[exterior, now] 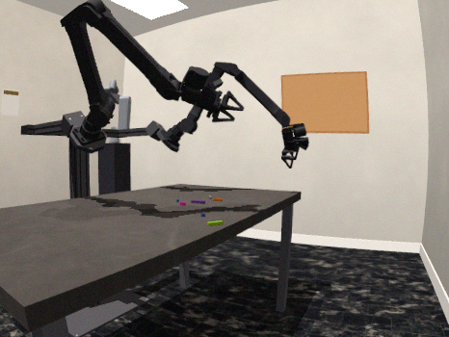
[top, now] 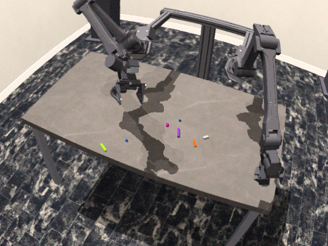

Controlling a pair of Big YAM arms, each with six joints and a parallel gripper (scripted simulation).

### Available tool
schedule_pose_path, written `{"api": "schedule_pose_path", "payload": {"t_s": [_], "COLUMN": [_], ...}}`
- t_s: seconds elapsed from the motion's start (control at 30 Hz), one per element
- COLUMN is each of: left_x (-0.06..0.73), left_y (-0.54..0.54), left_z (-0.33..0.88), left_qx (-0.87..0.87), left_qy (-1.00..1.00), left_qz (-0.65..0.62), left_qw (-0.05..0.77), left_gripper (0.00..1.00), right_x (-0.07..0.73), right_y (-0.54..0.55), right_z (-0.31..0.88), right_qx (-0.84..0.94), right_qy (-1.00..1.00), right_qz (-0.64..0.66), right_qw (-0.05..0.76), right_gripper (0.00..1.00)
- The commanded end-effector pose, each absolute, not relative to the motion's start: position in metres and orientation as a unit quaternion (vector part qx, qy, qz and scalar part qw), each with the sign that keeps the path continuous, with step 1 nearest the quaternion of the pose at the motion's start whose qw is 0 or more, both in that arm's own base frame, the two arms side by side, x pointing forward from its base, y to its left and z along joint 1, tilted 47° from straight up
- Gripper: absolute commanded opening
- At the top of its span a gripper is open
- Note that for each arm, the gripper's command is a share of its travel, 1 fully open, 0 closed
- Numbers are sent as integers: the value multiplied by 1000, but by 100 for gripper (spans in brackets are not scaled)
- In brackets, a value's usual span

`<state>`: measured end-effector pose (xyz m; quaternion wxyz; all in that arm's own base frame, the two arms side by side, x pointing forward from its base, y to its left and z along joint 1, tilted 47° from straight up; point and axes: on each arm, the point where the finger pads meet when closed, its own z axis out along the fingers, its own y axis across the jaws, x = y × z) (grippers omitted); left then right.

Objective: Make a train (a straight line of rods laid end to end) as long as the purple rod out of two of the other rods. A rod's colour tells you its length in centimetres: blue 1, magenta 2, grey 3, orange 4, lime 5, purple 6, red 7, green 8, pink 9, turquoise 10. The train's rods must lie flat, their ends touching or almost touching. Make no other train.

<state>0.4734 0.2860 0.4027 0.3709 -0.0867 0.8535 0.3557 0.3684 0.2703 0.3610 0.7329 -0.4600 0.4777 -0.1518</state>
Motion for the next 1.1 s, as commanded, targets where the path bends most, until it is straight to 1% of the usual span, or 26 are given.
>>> {"api": "schedule_pose_path", "payload": {"t_s": [0.0,0.2,0.27,0.57,0.77,0.83,1.07], "left_x": [435,368,368,254,180,180,102], "left_y": [328,391,391,453,473,473,479], "left_z": [431,460,460,503,529,529,556], "left_qx": [-156,-243,-243,-345,-392,-392,-428], "left_qy": [824,774,774,685,623,623,556], "left_qz": [367,391,391,434,466,466,501], "left_qw": [403,435,435,473,491,491,506], "left_gripper": [100,100,100,100,100,100,100], "right_x": [369,369,369,369,369,369,369], "right_y": [272,272,272,272,272,272,272], "right_z": [375,375,375,375,375,375,375], "right_qx": [-453,-453,-453,-453,-453,-453,-453], "right_qy": [471,471,471,471,471,471,471], "right_qz": [-152,-152,-152,-152,-152,-152,-152], "right_qw": [742,742,742,742,742,742,742], "right_gripper": [100,100,100,100,100,100,100]}}
